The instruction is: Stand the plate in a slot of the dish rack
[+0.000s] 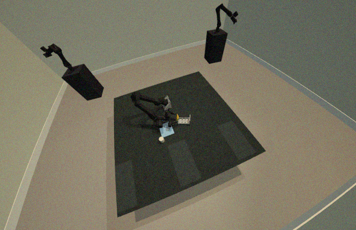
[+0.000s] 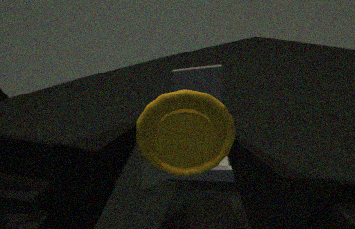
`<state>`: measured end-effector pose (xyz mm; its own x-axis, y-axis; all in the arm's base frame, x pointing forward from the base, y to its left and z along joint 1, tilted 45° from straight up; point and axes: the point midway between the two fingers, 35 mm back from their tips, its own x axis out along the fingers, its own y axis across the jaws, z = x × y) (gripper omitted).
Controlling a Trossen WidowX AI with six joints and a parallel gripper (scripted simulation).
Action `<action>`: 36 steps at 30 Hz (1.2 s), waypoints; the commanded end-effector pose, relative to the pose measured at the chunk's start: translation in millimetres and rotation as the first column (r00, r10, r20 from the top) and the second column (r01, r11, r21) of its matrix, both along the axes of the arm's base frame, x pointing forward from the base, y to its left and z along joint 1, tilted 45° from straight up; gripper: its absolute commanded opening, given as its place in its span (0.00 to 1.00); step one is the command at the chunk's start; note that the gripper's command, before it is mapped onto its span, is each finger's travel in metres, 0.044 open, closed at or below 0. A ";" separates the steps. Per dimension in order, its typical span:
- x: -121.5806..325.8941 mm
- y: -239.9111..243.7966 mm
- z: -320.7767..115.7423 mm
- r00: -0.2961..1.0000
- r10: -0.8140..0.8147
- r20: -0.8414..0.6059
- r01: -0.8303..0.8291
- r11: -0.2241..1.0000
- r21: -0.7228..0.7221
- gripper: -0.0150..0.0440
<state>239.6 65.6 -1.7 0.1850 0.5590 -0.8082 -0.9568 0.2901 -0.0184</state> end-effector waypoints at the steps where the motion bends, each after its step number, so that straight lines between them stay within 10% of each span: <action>1: -0.4 -2.3 2.7 0.993 0.057 0.100 -0.060 0.998 0.024 0.25; 9: -1.5 -9.7 7.4 0.941 0.152 0.304 -0.166 0.986 0.021 0.25; 36: 7.1 9.8 -10.2 0.941 0.151 0.303 -0.164 0.986 0.017 0.25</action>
